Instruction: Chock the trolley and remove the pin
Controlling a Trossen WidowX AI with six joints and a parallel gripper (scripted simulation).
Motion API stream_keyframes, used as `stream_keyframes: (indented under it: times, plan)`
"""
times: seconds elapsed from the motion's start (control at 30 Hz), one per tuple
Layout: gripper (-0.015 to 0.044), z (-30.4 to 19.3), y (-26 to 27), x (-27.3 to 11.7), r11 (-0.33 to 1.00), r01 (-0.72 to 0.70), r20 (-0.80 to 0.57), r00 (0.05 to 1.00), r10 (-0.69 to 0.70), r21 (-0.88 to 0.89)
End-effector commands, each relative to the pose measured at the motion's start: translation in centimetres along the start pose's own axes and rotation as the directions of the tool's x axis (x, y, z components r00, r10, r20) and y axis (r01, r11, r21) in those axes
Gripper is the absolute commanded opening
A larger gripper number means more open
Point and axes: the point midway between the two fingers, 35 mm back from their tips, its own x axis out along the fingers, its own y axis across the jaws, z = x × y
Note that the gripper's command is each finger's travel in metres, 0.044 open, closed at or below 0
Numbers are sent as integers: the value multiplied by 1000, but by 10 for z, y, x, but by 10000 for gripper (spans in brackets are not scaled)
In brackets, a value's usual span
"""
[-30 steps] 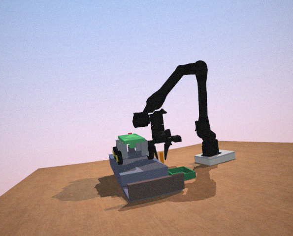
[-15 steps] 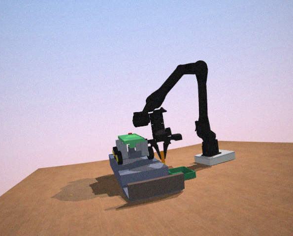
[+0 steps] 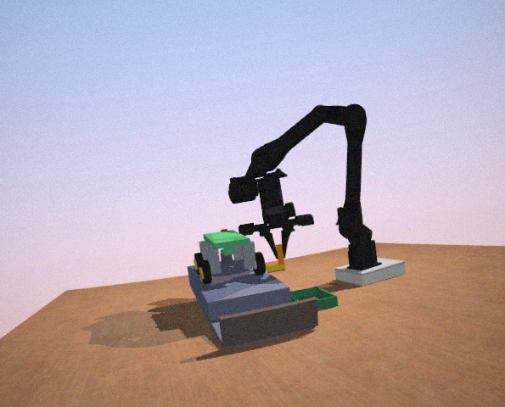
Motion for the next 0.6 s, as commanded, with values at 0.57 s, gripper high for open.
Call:
stream_keyframes:
  times: [0.57]
  plan:
    - [0, 0, -1, -59, 1000, 21, -3, 1000, -21, -3]
